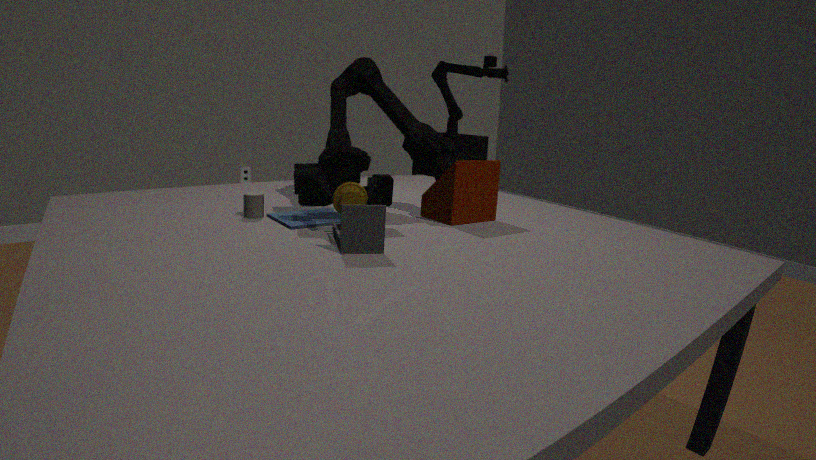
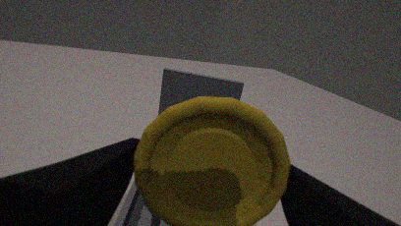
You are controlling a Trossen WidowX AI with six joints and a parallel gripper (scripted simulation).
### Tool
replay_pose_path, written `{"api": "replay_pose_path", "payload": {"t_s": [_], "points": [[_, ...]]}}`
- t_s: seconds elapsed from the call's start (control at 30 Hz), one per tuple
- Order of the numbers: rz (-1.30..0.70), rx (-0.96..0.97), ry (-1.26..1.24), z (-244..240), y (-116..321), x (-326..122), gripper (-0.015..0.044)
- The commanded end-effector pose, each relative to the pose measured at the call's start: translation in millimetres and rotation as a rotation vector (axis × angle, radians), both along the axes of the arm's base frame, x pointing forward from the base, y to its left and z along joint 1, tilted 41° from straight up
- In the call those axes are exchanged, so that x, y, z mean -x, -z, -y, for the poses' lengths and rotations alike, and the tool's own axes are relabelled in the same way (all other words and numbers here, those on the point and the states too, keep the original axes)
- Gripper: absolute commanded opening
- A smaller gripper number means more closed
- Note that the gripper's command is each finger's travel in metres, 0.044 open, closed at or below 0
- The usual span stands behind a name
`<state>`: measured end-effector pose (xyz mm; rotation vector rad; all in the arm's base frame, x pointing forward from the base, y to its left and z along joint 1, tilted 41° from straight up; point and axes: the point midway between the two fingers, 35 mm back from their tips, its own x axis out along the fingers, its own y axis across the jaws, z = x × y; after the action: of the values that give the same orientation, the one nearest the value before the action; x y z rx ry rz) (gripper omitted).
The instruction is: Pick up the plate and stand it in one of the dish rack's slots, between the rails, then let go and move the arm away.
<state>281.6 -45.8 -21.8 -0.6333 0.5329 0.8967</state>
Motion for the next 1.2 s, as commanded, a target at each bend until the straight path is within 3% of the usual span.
{"api": "replay_pose_path", "payload": {"t_s": [0.0, 1.17], "points": [[-0.004, -0.001, 0.000, -6, 6, -2, 0.0000], [-0.001, 0.001, 0.000, -11, 32, -7, 0.0000]]}}
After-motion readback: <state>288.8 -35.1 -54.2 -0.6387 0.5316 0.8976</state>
